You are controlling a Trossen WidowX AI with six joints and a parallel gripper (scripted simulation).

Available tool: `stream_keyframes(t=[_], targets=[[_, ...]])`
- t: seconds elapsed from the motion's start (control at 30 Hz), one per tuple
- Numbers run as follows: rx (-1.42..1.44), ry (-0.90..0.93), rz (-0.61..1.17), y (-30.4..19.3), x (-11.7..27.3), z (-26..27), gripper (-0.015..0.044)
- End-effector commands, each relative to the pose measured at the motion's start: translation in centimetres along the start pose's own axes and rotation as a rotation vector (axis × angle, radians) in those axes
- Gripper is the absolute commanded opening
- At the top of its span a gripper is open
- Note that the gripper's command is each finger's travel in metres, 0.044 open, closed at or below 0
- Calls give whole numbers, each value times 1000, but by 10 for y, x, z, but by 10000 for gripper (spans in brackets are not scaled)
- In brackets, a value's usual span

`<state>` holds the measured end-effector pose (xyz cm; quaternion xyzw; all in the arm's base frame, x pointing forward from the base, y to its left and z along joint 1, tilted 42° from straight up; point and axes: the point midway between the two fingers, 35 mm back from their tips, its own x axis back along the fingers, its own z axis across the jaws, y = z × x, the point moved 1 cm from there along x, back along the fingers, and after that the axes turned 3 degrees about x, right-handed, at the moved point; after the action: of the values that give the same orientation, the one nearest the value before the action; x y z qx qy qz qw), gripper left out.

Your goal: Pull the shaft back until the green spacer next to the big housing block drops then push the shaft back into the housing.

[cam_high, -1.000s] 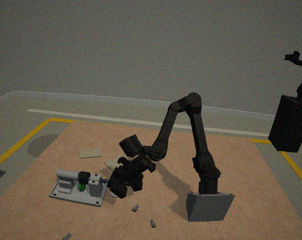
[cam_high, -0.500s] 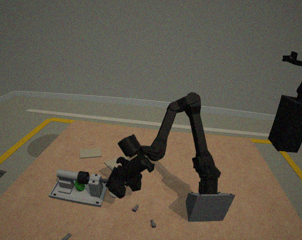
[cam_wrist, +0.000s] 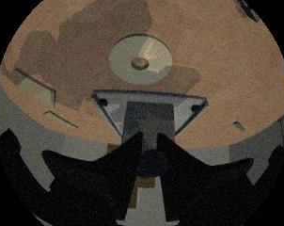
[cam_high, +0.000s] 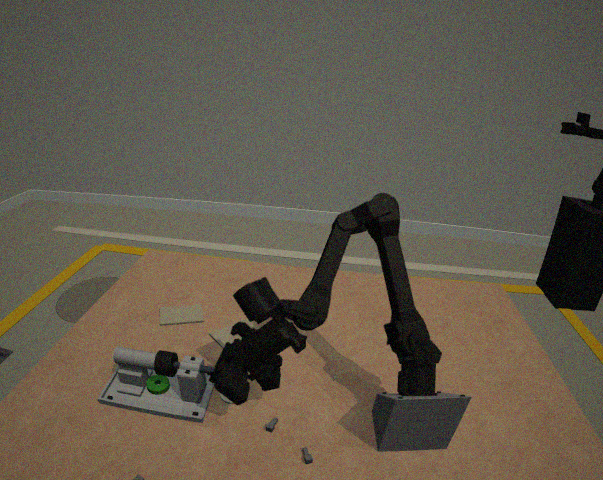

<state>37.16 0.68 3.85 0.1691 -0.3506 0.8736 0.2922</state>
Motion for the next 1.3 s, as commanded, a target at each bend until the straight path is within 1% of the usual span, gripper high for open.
stream_keyframes(t=[0.0,1.27], targets=[[1,2,1,-2,-1,1,0],[1,3,2,-11,-10,1,0]])
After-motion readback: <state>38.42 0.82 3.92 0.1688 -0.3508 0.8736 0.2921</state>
